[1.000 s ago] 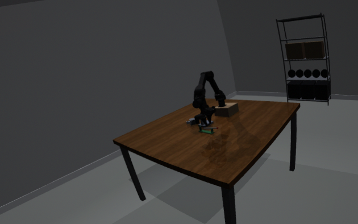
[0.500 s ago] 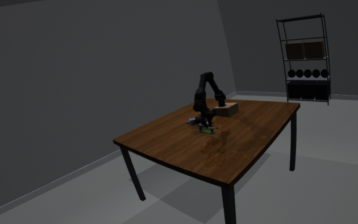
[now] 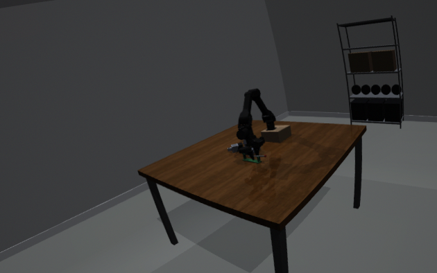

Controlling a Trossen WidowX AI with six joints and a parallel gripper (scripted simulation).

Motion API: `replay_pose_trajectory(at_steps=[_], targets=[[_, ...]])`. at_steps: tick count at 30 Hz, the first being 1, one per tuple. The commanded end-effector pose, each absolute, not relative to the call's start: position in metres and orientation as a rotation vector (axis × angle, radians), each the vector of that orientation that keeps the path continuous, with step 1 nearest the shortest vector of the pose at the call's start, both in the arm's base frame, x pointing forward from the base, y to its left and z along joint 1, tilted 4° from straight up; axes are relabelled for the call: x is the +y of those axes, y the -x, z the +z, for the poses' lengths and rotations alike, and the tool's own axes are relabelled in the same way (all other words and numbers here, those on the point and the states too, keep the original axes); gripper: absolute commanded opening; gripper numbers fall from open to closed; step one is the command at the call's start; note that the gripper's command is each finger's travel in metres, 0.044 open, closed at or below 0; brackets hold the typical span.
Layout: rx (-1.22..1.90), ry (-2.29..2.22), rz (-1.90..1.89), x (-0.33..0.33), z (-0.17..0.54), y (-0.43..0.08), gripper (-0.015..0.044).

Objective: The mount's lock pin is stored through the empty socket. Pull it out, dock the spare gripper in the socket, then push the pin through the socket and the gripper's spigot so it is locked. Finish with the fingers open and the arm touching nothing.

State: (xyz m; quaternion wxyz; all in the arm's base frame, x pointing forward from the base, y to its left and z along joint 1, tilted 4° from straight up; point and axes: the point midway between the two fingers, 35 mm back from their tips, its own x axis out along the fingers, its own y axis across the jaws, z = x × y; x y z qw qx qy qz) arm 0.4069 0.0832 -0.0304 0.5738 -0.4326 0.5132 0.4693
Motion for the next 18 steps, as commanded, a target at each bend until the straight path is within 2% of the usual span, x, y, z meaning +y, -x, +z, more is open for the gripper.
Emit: replay_pose_trajectory(at_steps=[1,17,18], targets=[[1.213,1.019,1.106,0.0820,-0.0366,-0.4048,0.0180],[1.213,1.019,1.106,0.0820,-0.0366,-0.4048,0.0180],[1.213,1.019,1.106,0.0820,-0.0366,-0.4048,0.0154]])
